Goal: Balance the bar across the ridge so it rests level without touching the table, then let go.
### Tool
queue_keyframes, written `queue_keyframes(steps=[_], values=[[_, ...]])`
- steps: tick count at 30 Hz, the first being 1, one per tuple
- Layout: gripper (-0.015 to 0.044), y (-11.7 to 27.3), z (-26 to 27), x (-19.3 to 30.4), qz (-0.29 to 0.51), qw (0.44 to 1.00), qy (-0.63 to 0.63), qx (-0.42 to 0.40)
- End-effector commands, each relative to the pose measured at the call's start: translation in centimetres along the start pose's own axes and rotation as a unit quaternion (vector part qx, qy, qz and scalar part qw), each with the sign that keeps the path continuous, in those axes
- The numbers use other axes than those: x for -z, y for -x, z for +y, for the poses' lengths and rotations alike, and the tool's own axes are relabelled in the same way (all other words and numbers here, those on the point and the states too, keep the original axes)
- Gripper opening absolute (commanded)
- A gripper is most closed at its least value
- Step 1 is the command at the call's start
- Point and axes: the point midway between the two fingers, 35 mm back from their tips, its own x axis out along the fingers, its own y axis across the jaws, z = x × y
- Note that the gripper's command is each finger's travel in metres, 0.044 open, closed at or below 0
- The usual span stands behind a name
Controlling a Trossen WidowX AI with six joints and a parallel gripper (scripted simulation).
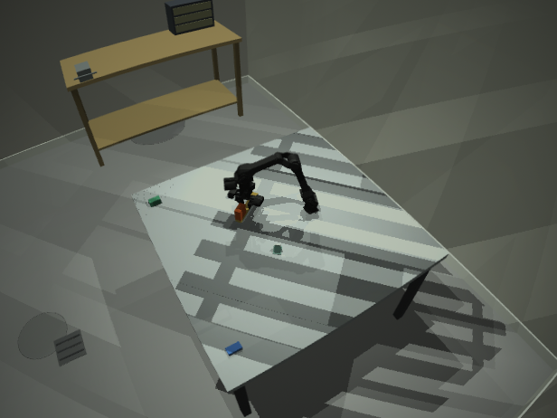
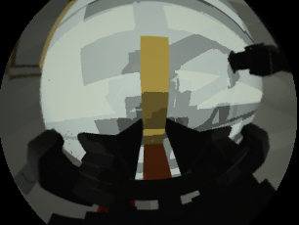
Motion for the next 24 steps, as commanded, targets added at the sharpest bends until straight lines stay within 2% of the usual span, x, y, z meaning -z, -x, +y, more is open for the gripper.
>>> queue_keyframes(steps=[1, 13, 24], values=[[0.0000, 1.1, 0.0, 0.1, 0.004, 1.000, -0.002, -0.003], [0.0000, 4.2, -0.3, -0.1, 0.004, 1.000, -0.002, -0.003], [0.0000, 4.4, -2.6, 2.4, 0.006, 1.000, 0.015, -0.001]])
